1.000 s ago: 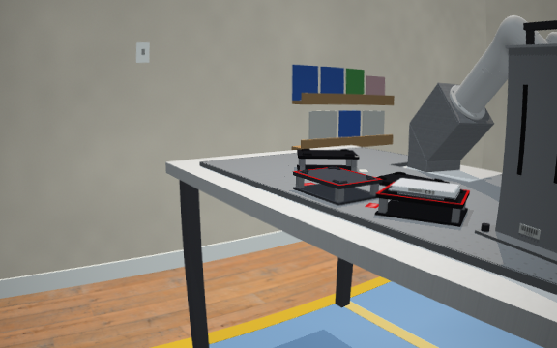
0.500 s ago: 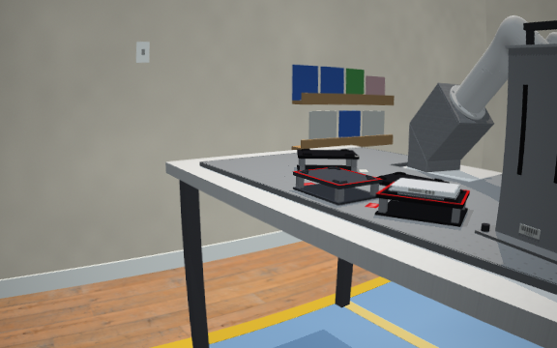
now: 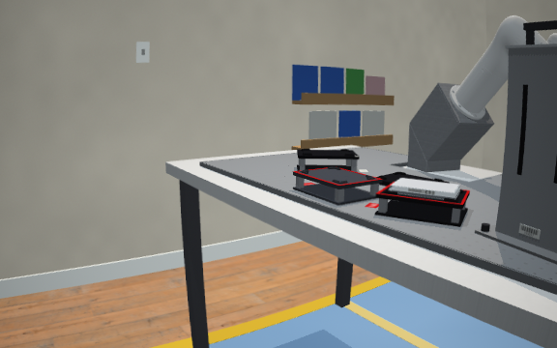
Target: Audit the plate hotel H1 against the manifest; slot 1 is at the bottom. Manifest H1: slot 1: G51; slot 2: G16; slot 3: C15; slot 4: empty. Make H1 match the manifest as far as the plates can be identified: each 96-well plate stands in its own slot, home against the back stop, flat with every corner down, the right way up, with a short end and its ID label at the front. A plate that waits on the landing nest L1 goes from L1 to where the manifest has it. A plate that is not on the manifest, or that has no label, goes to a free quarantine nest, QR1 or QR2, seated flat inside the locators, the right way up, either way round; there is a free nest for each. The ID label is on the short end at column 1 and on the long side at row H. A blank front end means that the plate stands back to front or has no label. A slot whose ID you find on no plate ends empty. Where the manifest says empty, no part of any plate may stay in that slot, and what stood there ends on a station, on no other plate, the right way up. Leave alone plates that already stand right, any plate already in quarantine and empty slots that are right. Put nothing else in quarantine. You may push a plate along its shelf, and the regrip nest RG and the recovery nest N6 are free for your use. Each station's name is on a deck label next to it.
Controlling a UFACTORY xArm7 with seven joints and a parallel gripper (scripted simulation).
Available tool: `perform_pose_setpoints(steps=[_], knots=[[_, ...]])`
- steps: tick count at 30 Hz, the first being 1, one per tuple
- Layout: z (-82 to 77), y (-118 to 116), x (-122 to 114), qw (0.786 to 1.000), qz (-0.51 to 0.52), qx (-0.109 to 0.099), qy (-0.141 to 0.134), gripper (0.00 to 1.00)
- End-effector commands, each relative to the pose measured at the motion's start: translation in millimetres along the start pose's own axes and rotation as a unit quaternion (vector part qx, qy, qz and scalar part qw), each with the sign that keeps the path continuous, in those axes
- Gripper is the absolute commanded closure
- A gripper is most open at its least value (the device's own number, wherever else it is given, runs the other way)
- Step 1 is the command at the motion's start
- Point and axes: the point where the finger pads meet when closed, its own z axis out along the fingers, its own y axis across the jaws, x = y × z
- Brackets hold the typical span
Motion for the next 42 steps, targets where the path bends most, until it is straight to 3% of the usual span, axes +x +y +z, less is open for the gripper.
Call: perform_pose_setpoints(steps=[1, 42], knots=[[5.5, 0, 1, 1.0, 0.001, 0.0, -0.001, 1.0], [54.9, 0, 1, 1.0, 0.001, 0.0, -0.001, 1.0]])
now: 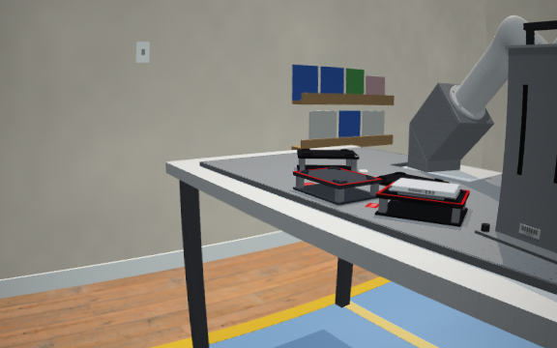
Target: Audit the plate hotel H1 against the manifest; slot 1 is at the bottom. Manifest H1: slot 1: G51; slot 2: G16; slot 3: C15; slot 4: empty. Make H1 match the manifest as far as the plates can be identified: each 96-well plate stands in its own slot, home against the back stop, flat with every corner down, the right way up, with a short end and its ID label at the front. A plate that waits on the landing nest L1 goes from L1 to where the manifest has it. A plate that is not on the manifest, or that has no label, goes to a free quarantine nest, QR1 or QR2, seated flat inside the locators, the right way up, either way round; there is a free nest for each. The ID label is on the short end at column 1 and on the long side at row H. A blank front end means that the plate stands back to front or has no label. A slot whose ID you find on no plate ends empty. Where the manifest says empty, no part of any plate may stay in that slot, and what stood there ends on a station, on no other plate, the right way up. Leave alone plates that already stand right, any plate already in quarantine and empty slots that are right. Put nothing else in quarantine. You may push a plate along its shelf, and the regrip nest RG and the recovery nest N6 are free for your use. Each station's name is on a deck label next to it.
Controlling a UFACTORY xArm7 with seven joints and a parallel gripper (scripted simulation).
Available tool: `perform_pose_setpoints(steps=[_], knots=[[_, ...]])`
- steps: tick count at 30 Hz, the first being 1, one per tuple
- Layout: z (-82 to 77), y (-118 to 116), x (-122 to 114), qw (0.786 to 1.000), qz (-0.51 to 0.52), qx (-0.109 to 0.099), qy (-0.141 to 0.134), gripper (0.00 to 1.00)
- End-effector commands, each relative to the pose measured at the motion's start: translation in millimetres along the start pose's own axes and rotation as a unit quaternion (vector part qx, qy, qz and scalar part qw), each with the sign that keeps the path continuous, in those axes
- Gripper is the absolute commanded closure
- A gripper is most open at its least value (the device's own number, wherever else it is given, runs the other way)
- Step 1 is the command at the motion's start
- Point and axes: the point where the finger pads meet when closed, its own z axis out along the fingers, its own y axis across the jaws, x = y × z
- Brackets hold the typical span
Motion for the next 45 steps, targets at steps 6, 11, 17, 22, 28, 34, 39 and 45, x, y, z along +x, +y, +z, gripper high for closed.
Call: perform_pose_setpoints(steps=[6, 11, 17, 22, 28, 34, 39, 45], knots=[[10.8, 0, 1, 1.0, 0.001, 0.0, 0.0, 1.0], [17.4, 0, 1, 1.0, 0.001, 0.0, 0.0, 1.0], [25.4, 0, 1, 1.0, 0.001, 0.0, 0.0, 1.0], [30.8, 0, 1, 1.0, 0.001, 0.0, 0.0, 1.0], [37.5, 0, 1, 1.0, 0.001, 0.0, 0.0, 1.0], [45.5, 0, 1, 1.0, 0.001, 0.0, 0.0, 1.0], [50.8, 0, 1, 1.0, 0.001, 0.0, 0.0, 1.0], [57.5, 0, 1, 1.0, 0.001, 0.0, 0.0, 1.0]])
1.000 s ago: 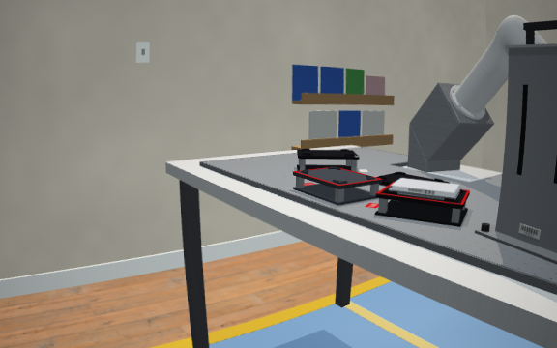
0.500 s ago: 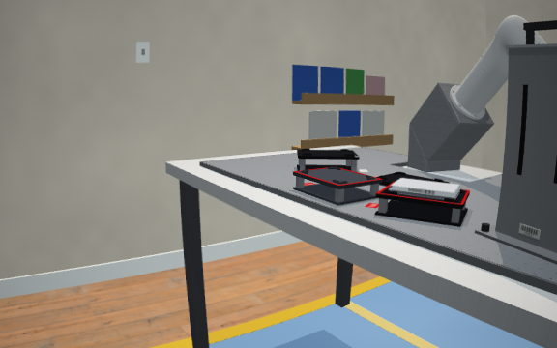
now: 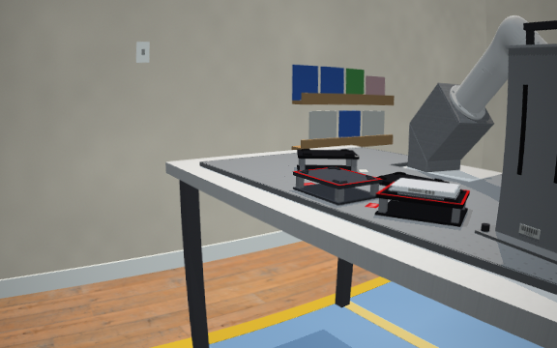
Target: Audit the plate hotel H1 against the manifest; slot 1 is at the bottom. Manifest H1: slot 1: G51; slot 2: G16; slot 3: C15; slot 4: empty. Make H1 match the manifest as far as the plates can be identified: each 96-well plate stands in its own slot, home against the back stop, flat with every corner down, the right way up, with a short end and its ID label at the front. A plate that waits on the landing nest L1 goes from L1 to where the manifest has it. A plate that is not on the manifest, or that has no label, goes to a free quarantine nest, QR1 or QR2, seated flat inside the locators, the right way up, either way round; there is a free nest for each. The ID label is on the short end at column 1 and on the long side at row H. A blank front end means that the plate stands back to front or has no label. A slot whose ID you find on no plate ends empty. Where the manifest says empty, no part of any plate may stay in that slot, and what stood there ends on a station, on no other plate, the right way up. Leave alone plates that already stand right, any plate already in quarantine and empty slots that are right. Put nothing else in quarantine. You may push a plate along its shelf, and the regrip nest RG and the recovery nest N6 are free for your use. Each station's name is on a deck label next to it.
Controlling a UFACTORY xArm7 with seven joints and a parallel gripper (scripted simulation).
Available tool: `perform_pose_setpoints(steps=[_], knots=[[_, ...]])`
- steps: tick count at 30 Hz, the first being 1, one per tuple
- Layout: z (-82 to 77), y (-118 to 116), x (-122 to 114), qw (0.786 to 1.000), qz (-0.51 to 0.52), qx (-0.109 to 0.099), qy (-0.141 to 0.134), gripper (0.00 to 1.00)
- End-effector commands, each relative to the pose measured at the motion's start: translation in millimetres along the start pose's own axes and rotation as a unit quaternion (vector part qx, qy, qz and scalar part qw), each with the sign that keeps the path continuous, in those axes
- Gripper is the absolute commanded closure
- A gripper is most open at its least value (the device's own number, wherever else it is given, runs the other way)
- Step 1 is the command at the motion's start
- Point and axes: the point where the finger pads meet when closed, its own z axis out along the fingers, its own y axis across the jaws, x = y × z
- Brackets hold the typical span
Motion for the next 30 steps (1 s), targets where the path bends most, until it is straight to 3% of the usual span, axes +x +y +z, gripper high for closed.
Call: perform_pose_setpoints(steps=[1, 8, 30], knots=[[6.6, 0, 1, 1.0, 0.001, -0.001, 0.0, 1.0], [15.9, 0, 1, 1.0, 0.001, -0.001, 0.0, 1.0], [19.0, 0, 0, 1.0, 0.001, -0.001, 0.0, 1.0]])
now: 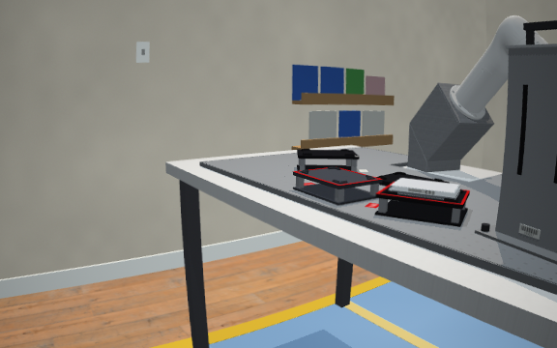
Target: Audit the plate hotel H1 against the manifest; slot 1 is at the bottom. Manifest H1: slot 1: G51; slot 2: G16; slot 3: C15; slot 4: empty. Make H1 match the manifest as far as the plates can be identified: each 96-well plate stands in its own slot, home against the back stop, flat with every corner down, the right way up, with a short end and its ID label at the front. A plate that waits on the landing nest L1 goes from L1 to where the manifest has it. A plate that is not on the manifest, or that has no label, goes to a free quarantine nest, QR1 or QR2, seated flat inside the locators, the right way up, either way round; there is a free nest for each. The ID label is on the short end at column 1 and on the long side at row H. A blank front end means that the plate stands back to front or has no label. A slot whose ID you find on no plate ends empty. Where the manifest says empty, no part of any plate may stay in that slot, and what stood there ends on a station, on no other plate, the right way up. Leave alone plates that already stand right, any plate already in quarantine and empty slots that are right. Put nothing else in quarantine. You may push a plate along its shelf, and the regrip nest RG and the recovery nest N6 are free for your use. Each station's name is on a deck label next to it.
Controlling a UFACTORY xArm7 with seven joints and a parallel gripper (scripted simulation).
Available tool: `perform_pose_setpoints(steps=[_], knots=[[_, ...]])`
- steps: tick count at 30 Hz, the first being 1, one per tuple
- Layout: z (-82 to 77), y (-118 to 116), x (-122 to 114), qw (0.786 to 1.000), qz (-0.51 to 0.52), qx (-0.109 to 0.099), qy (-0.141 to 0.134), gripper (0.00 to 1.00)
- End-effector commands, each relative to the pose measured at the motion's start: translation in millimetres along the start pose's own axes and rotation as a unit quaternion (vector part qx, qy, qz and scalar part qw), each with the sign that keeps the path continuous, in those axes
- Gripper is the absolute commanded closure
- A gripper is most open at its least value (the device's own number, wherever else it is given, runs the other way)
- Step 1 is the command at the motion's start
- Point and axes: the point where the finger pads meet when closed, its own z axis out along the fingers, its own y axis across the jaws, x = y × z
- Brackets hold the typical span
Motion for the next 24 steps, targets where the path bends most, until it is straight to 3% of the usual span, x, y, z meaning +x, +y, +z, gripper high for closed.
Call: perform_pose_setpoints(steps=[1, 24], knots=[[1.1, -0.1, 0.6, 1.0, 0.001, 0.0, 0.0, 1.0], [6.6, -0.1, -0.3, 1.0, 0.001, 0.0, 0.0, 1.0]])
